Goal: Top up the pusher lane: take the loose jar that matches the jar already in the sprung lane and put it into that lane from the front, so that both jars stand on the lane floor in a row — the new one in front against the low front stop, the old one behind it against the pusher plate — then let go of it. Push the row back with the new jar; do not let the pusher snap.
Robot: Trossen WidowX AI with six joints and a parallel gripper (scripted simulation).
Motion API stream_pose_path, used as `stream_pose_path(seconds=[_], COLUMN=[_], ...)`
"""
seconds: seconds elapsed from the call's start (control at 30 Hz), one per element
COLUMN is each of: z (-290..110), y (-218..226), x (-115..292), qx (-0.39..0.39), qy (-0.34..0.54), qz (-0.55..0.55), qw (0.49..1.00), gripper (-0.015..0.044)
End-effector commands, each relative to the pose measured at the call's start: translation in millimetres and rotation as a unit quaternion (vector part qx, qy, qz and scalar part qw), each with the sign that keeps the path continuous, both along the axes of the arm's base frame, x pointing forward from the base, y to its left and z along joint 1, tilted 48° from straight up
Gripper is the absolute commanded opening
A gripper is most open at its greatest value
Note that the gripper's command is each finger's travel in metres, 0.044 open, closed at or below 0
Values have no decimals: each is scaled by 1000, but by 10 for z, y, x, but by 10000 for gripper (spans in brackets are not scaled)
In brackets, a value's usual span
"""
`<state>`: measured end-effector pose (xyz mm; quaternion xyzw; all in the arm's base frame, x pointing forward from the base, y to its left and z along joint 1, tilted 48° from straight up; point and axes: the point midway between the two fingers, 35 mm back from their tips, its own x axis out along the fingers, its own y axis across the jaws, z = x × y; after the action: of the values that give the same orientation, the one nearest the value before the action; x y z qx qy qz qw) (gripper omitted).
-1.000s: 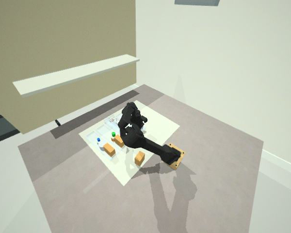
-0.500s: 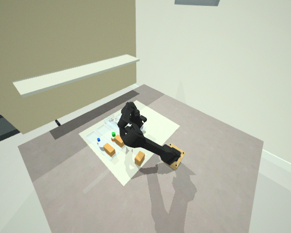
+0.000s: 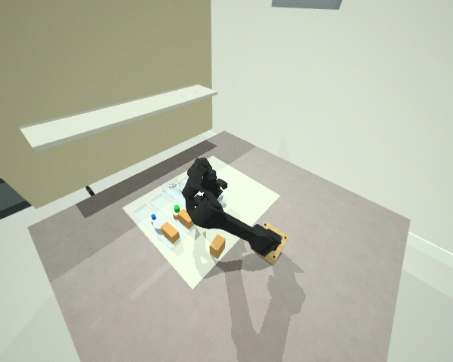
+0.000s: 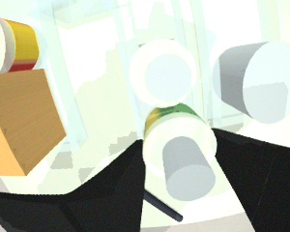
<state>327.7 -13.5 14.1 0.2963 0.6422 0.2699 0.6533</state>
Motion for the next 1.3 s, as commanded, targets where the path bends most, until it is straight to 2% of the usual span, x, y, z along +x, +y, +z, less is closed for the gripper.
stream_pose_path(seconds=[0.0,1.27], z=[26,62], y=[6,-8], x=[80,213], qx=[3,3], qy=[-10,-11], qz=[-2,-2], qw=[1000,1000], gripper=[0,0])
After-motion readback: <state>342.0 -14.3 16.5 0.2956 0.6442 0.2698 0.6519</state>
